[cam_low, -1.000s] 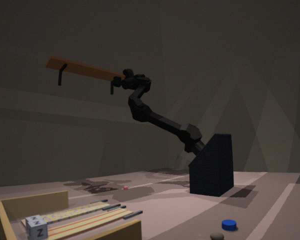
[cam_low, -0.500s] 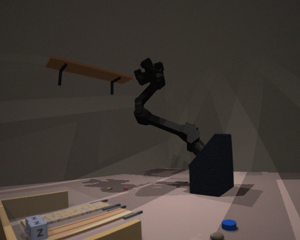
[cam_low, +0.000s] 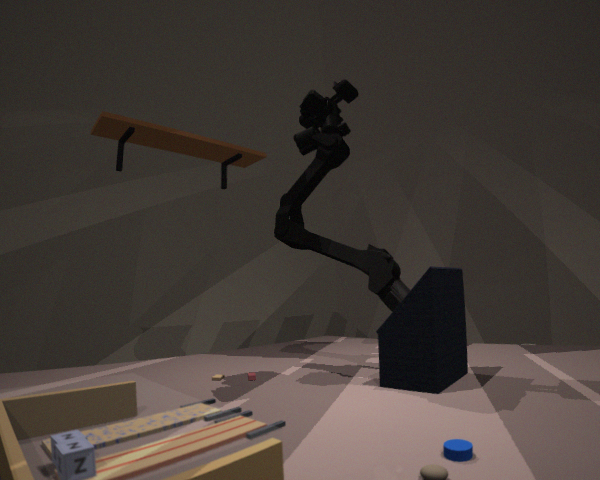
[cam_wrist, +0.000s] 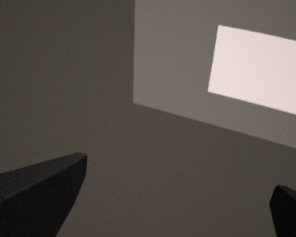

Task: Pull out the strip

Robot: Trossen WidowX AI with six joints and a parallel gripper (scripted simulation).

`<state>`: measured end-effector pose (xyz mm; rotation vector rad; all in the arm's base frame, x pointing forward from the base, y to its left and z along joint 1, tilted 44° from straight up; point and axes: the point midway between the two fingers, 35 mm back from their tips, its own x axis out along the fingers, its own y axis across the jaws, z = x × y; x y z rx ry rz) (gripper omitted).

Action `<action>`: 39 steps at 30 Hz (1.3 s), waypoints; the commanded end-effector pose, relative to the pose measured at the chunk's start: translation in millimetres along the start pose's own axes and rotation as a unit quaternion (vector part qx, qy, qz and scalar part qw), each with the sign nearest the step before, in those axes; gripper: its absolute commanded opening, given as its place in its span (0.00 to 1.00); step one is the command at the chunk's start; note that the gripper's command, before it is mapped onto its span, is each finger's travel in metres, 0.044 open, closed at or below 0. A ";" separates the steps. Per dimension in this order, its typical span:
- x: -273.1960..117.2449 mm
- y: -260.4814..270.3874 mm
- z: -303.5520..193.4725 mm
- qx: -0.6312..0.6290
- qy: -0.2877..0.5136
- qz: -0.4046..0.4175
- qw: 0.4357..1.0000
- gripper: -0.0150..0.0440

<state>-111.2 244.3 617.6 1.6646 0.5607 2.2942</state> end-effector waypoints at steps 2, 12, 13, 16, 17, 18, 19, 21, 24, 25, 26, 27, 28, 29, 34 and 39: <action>-17.5 -53.5 27.7 -0.095 -0.045 -0.084 0.991 0.93; -106.8 -161.6 119.9 -0.326 -0.133 -0.311 0.883 0.93; -118.8 -169.2 129.9 -0.347 -0.140 -0.334 0.865 0.93; -157.8 -187.9 159.7 -0.405 -0.156 -0.402 0.806 0.93; -171.7 -192.7 169.4 -0.422 -0.160 -0.424 0.785 0.93; -186.0 -196.9 178.9 -0.439 -0.164 -0.447 0.762 0.93; -200.6 -200.3 188.2 -0.455 -0.167 -0.469 0.738 0.93; -231.0 -205.1 206.0 -0.483 -0.171 -0.513 0.688 0.93; -278.5 -206.9 230.2 -0.518 -0.174 -0.576 0.608 0.93; -294.7 -206.2 237.4 -0.527 -0.173 -0.597 0.579 0.93; -311.1 -204.8 244.1 -0.535 -0.172 -0.617 0.550 0.93; -327.7 -202.7 250.4 -0.542 -0.171 -0.637 0.521 0.93; -344.3 -200.0 256.1 -0.548 -0.169 -0.656 0.491 0.93; -360.9 -196.7 261.3 -0.552 -0.166 -0.675 0.460 0.93; -443.6 -171.8 278.2 -0.553 -0.143 -0.762 0.304 0.93; -522.1 -135.5 278.7 -0.521 -0.106 -0.834 0.147 0.93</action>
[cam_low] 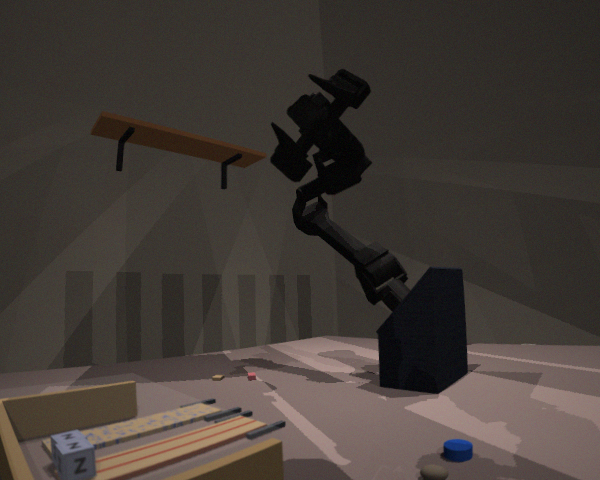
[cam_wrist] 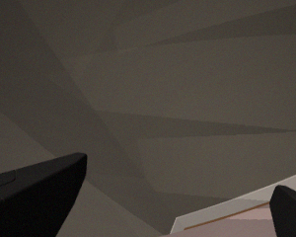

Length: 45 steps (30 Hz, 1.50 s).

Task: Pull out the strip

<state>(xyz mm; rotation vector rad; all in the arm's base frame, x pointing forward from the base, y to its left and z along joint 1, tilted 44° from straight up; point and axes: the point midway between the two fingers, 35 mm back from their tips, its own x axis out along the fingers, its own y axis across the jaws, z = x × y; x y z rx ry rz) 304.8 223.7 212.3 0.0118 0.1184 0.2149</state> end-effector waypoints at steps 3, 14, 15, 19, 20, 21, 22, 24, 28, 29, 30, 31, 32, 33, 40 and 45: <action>6.3 -77.6 -49.5 -0.127 0.071 -0.130 0.981 0.93; -29.0 -192.6 -115.9 -0.303 0.225 -0.291 0.879 0.93; -29.0 -192.6 -115.9 -0.303 0.225 -0.291 0.879 0.93; -29.0 -192.6 -115.9 -0.303 0.225 -0.291 0.879 0.93; -27.8 -193.1 -116.2 -0.303 0.228 -0.291 0.878 0.89; -24.2 -194.5 -117.2 -0.303 0.238 -0.292 0.875 0.84; -18.4 -197.1 -118.9 -0.303 0.255 -0.294 0.870 0.80; -5.5 -204.3 -123.5 -0.302 0.295 -0.298 0.856 0.71; 15.1 -222.5 -133.6 -0.292 0.376 -0.307 0.824 0.53; 19.1 -227.6 -136.2 -0.289 0.397 -0.309 0.815 0.49; 22.8 -233.5 -139.2 -0.283 0.417 -0.311 0.806 0.44; 26.0 -239.6 -142.2 -0.277 0.438 -0.313 0.796 0.40; 28.7 -245.9 -145.2 -0.270 0.458 -0.315 0.786 0.35; 30.9 -252.3 -148.3 -0.263 0.478 -0.317 0.776 0.31; 30.5 -292.3 -164.8 -0.210 0.612 -0.335 0.685 0.25; 26.9 -299.6 -166.2 -0.200 0.638 -0.339 0.662 0.25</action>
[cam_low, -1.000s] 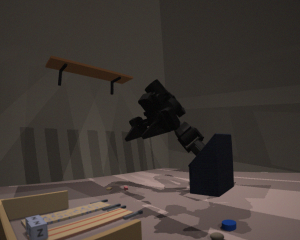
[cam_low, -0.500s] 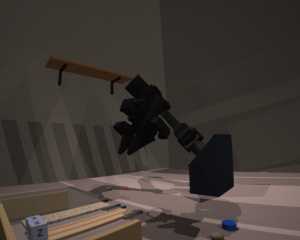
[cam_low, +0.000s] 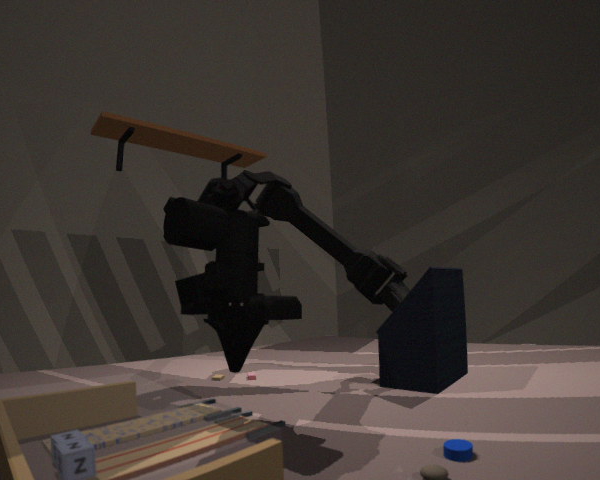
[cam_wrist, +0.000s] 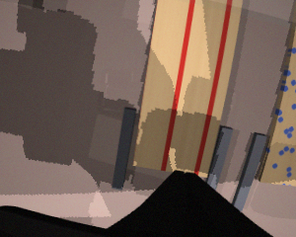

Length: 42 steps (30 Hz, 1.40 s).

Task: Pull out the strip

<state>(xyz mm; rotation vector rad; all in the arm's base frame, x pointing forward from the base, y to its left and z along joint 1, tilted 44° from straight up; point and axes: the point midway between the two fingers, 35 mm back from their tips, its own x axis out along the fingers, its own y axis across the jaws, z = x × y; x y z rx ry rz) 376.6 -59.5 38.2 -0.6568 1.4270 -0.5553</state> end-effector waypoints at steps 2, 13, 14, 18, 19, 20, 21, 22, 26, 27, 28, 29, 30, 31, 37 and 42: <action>3.5 -1.7 -2.2 -0.001 0.026 0.005 1.000 0.25; 18.9 -1.2 -1.8 -0.001 0.026 0.005 1.000 0.25; 20.6 -1.2 -1.8 -0.001 0.026 0.006 1.000 0.25; 27.2 -1.1 -1.9 -0.001 0.026 0.006 1.000 0.25; 28.9 -1.0 -1.9 -0.001 0.026 0.006 1.000 0.25; 30.6 -1.0 -2.0 -0.001 0.026 0.006 1.000 0.25; 32.2 -1.0 -2.0 -0.001 0.026 0.006 1.000 0.25; 33.9 -1.0 -2.1 -0.001 0.026 0.006 1.000 0.25; 40.4 -1.0 -2.4 -0.001 0.026 0.005 1.000 0.25; 42.1 -1.0 -2.5 -0.001 0.026 0.005 1.000 0.25; 43.7 -1.0 -2.6 -0.001 0.026 0.005 1.000 0.25; 45.4 -1.0 -2.7 -0.001 0.026 0.005 1.000 0.25; 47.0 -1.0 -2.8 -0.001 0.026 0.005 1.000 0.25; 48.6 -1.0 -2.9 -0.001 0.026 0.005 1.000 0.25; 58.4 -1.3 -3.5 -0.001 0.026 0.005 1.000 0.25; 66.4 -1.7 -4.1 -0.001 0.026 0.004 1.000 0.25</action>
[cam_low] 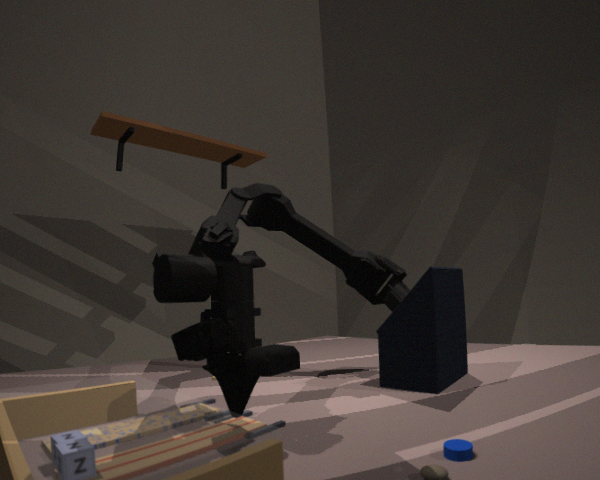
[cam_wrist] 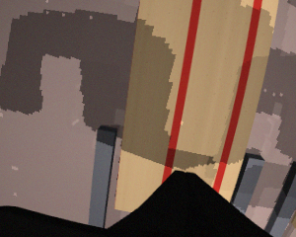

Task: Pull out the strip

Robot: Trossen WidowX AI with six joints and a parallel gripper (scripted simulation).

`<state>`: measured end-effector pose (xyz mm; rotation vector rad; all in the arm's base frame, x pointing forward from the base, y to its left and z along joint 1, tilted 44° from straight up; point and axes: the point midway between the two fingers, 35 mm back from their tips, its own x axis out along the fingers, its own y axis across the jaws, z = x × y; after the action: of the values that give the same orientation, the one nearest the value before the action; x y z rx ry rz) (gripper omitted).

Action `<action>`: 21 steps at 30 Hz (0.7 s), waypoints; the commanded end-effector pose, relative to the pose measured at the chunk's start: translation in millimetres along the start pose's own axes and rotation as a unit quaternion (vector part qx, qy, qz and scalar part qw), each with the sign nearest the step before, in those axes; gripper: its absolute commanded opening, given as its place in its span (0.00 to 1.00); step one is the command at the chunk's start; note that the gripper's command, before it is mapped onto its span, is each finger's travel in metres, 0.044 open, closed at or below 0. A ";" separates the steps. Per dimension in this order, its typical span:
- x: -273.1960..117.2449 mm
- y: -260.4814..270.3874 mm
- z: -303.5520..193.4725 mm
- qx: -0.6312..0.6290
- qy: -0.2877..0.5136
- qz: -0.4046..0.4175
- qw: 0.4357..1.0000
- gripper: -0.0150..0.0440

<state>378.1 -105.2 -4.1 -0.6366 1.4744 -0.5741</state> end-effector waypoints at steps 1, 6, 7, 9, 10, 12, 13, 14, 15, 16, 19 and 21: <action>6.0 0.8 -0.7 -0.004 0.001 0.001 1.000 0.25; 11.6 0.5 -1.0 -0.004 0.001 0.000 1.000 0.25; 11.6 0.5 -1.0 -0.004 0.001 0.000 1.000 0.25; 11.6 0.5 -1.0 -0.004 0.001 0.000 1.000 0.25; 11.6 0.5 -1.0 -0.004 0.001 0.000 1.000 0.25; 11.6 0.5 -1.0 -0.004 0.001 0.000 1.000 0.25; 11.6 0.6 -0.9 -0.004 0.001 0.000 1.000 0.25; 11.6 0.7 -0.8 -0.004 0.001 0.000 1.000 0.25; 11.6 0.7 -0.8 -0.004 0.001 0.000 1.000 0.25; 11.6 0.7 -0.8 -0.004 0.001 0.000 1.000 0.25; 11.7 0.7 -0.8 -0.004 0.001 0.000 1.000 0.25; 11.9 0.7 -0.8 -0.004 0.001 0.000 1.000 0.25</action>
<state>377.2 -113.0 -12.5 -0.6387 1.4776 -0.5738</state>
